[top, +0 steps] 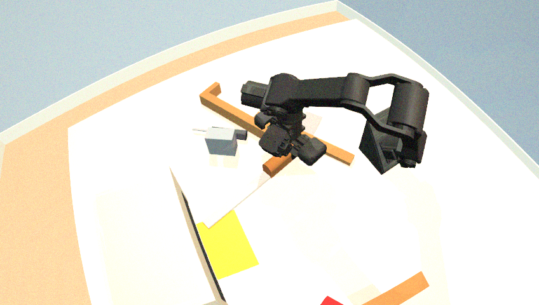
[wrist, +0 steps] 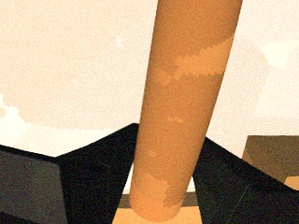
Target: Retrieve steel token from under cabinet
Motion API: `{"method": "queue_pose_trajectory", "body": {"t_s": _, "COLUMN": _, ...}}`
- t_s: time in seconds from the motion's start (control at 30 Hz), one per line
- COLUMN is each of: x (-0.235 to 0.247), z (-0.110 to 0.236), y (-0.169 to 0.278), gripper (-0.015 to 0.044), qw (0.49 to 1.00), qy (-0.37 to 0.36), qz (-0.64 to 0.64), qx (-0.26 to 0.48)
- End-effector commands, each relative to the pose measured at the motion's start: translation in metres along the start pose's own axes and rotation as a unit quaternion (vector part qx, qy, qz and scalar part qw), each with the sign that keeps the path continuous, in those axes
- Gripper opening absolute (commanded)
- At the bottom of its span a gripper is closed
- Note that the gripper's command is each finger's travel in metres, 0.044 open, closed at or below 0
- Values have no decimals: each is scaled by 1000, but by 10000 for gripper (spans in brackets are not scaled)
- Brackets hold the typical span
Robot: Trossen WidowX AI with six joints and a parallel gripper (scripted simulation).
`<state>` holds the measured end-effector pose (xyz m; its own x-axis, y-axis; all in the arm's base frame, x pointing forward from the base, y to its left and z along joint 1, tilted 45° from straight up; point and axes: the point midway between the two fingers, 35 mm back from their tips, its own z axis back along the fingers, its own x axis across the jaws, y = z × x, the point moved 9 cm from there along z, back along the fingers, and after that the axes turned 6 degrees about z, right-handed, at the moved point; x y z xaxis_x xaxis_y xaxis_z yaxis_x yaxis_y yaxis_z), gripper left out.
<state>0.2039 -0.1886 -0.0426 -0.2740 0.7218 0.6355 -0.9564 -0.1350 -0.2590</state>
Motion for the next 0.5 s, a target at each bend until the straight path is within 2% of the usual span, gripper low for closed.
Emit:
{"method": "queue_pose_trajectory", "body": {"t_s": 0.0, "x": 0, "z": 0, "y": 0, "gripper": 52, "qw": 1000, "qy": 0, "qz": 1, "qx": 0}}
{"method": "queue_pose_trajectory", "body": {"t_s": 0.07, "x": 0, "z": 0, "y": 0, "gripper": 0, "qw": 1000, "qy": 0, "qz": 1, "qx": 0}}
{"method": "queue_pose_trajectory", "body": {"t_s": 0.47, "x": -2, "z": 0, "y": -14, "gripper": 0, "qw": 1000, "qy": 0, "qz": 0, "qx": -1}}
